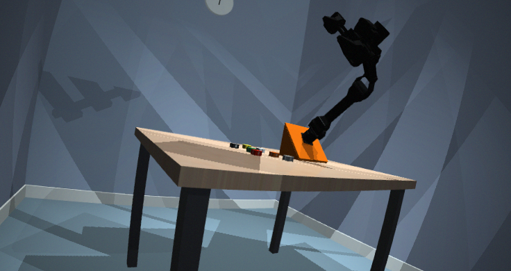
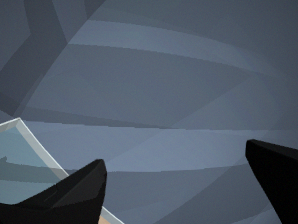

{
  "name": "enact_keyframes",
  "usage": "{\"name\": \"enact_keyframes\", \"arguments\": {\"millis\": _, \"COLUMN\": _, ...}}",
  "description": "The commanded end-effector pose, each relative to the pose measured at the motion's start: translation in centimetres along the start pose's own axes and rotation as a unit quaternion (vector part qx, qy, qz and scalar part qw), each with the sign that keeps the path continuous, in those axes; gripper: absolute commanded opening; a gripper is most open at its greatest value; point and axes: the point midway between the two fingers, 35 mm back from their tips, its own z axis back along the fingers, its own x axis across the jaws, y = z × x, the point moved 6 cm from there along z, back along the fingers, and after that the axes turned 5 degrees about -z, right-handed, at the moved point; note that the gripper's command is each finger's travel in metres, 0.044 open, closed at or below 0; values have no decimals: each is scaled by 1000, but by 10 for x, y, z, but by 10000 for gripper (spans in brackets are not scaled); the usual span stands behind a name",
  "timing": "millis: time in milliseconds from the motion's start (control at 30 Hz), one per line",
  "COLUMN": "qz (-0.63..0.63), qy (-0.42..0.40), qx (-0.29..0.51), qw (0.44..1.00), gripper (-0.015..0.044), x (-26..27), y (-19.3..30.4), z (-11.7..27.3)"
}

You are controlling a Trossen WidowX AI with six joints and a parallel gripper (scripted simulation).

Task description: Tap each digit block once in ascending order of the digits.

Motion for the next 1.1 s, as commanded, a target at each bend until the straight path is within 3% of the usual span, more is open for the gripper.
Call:
{"name": "enact_keyframes", "arguments": {"millis": 0, "qz": 0, "qy": 4, "qx": 6, "qw": 1000, "gripper": 400, "x": -3, "y": 4, "z": -3}}
{"name": "enact_keyframes", "arguments": {"millis": 100, "qz": 6, "qy": 51, "qx": 85, "qw": 995, "gripper": 400, "x": -36, "y": 53, "z": -33}}
{"name": "enact_keyframes", "arguments": {"millis": 533, "qz": 67, "qy": 61, "qx": 333, "qw": 939, "gripper": 400, "x": -127, "y": 208, "z": -74}}
{"name": "enact_keyframes", "arguments": {"millis": 800, "qz": 49, "qy": 31, "qx": 490, "qw": 870, "gripper": 400, "x": -193, "y": 316, "z": -54}}
{"name": "enact_keyframes", "arguments": {"millis": 1067, "qz": -32, "qy": -29, "qx": 618, "qw": 785, "gripper": 400, "x": -248, "y": 418, "z": 4}}
